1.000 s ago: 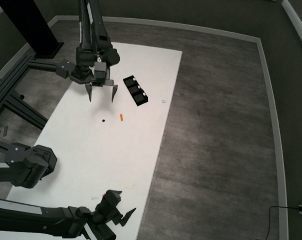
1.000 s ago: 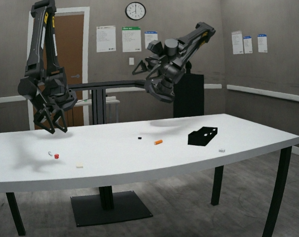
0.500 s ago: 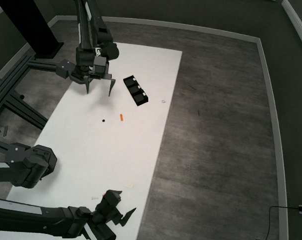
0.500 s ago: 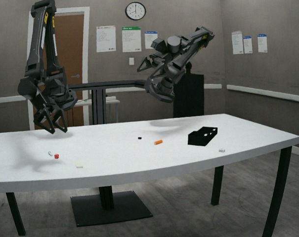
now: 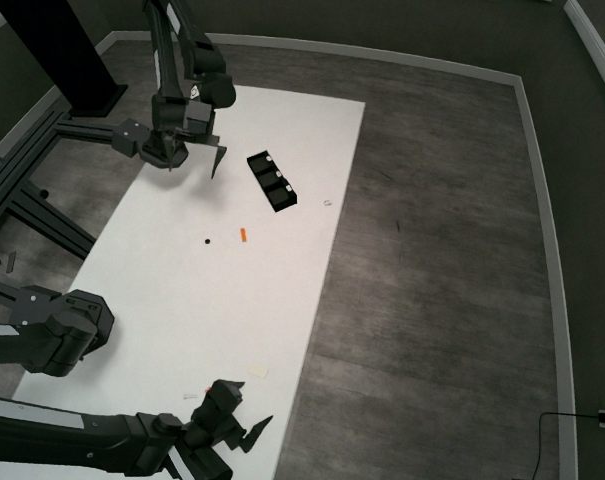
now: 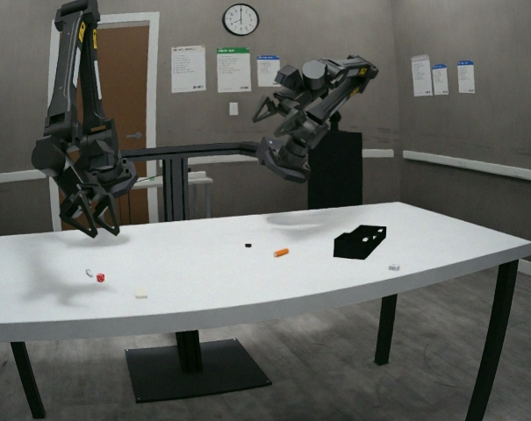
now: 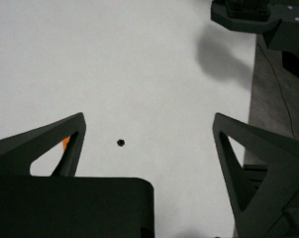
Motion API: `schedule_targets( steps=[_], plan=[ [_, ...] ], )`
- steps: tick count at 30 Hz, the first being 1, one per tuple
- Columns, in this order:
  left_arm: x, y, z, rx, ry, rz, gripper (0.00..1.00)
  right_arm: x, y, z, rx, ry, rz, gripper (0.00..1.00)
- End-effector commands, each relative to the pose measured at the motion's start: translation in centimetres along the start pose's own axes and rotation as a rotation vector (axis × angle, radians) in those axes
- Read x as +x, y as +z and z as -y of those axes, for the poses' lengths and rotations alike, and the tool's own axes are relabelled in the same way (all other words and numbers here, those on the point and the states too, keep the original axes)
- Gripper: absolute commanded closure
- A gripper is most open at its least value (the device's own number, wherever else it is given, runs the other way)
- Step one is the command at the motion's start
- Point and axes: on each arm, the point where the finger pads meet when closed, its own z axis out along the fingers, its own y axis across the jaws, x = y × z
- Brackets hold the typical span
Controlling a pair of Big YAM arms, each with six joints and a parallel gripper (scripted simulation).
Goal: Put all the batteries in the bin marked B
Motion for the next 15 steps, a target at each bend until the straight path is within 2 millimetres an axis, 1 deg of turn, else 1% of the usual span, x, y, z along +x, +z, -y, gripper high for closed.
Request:
schedule_targets(
  steps=[1, 15],
  plan=[
    [-1.9, -2.2, -0.4, -0.005, -0.012, 0.023, 0.00, -0.2, -0.1, 0.3, 0.006, -0.004, 0.002, 0.00],
    [1.1, -5.4, 1.7, 0.037, -0.064, -0.064, 0.00, -0.2, -0.1, 0.3, 0.006, -0.004, 0.002, 0.00]
  ],
)
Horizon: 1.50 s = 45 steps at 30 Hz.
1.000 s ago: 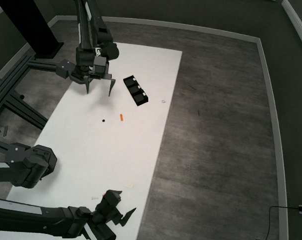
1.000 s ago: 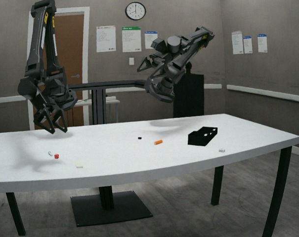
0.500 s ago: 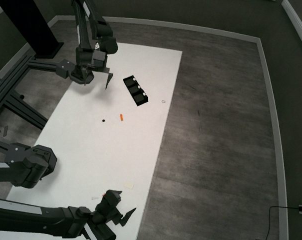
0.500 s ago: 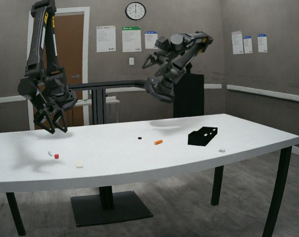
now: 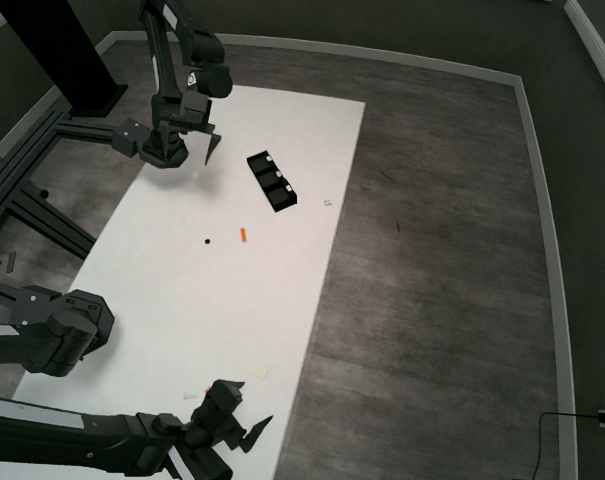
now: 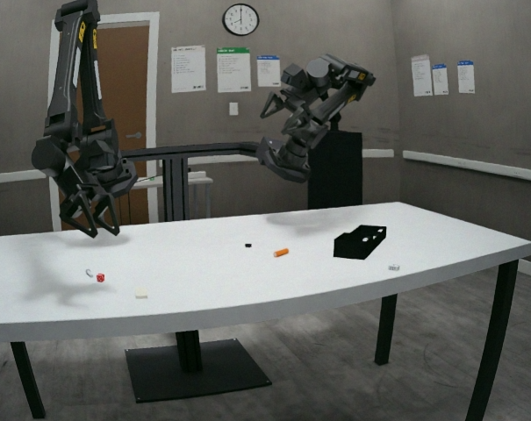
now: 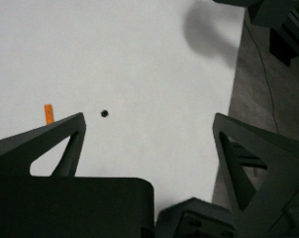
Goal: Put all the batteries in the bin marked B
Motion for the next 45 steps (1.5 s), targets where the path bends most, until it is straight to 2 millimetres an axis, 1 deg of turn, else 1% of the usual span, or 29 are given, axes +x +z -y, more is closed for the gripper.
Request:
schedule_targets(
  steps=[1, 2, 17, 19, 34, 45],
  plan=[
    [-1.5, -2.5, 0.0, -0.007, -0.010, 0.028, 0.00, -0.2, -0.1, 0.3, 0.006, -0.004, 0.002, 0.00],
    [-1.5, -2.5, 0.0, -0.007, -0.010, 0.028, 0.00, -0.2, -0.1, 0.3, 0.006, -0.004, 0.002, 0.00],
    [1.8, -5.1, 2.0, 0.028, -0.056, -0.049, 0.00, -0.2, -0.1, 0.3, 0.006, -0.004, 0.002, 0.00],
    [1.8, -5.1, 2.0, 0.028, -0.056, -0.049, 0.00, -0.2, -0.1, 0.3, 0.006, -0.004, 0.002, 0.00],
    [4.3, -6.9, 3.4, 0.050, -0.088, -0.103, 0.00, -0.2, -0.1, 0.3, 0.006, -0.004, 0.002, 0.00],
    [5.3, -7.6, 4.0, 0.059, -0.100, -0.124, 0.00, -0.2, -0.1, 0.3, 0.006, -0.004, 0.002, 0.00]
  ],
)
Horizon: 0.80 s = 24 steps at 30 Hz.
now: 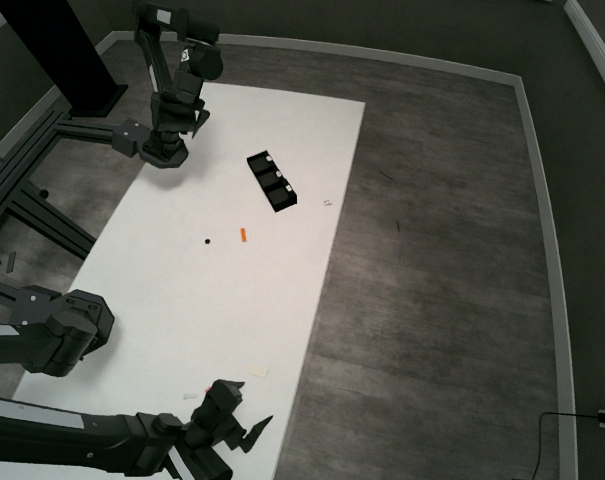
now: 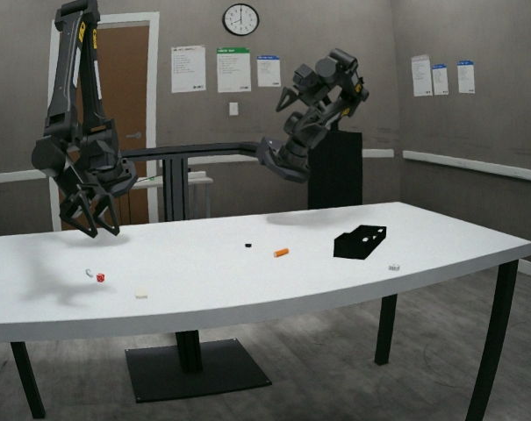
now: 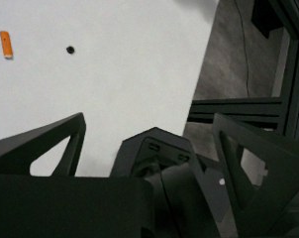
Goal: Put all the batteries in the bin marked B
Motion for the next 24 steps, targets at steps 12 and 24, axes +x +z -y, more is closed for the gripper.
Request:
schedule_targets(
  steps=[12, 24],
  plan=[
    [-0.14, -2.65, 0.57, -0.004, -0.010, 0.026, 0.00, -0.17, -0.10, 0.28, 0.006, -0.004, 0.002, 0.00],
    [0.19, -2.79, 0.72, -0.002, -0.014, 0.020, 0.00, -0.17, -0.10, 0.28, 0.006, -0.004, 0.002, 0.00]
  ],
)
